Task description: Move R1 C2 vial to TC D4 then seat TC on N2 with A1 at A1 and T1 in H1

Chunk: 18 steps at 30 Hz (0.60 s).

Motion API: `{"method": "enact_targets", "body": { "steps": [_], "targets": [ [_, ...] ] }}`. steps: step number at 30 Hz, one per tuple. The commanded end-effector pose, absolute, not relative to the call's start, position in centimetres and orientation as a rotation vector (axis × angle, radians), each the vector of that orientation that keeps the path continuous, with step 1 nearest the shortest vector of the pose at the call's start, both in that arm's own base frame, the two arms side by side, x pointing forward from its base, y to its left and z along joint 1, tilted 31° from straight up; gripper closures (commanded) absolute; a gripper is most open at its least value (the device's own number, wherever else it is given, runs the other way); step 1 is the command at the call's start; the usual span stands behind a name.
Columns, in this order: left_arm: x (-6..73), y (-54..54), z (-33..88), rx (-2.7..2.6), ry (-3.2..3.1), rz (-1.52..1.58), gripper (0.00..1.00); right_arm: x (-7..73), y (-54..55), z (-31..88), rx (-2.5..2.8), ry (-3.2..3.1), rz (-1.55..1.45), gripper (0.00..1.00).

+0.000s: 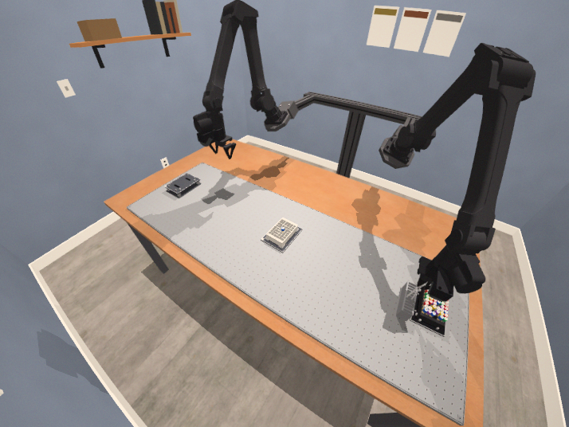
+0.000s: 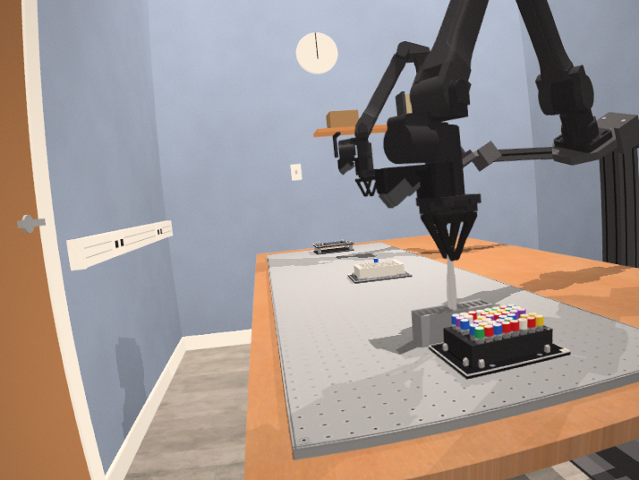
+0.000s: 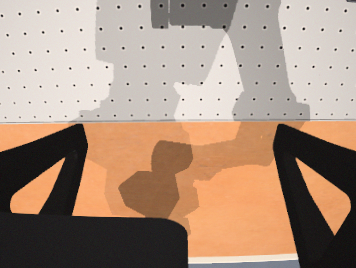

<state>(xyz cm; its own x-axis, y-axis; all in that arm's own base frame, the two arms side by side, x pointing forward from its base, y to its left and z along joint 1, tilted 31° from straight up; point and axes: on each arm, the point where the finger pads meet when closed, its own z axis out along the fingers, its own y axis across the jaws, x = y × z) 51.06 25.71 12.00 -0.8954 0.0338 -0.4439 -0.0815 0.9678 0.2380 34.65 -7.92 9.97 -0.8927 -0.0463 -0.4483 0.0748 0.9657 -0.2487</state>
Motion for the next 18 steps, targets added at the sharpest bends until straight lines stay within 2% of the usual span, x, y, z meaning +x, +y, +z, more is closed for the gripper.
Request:
{"method": "enact_targets", "body": {
  "steps": [1,18],
  "targets": [
    [51.0,25.6,14.1,-0.031,2.634,0.359,0.76,35.4,-8.0,10.9,0.004,2.627,-0.363,0.0],
    [49.9,24.6,14.3,-0.03,2.667,0.34,0.76,35.4,-8.0,10.9,0.004,2.627,-0.363,0.0]
  ]
}}
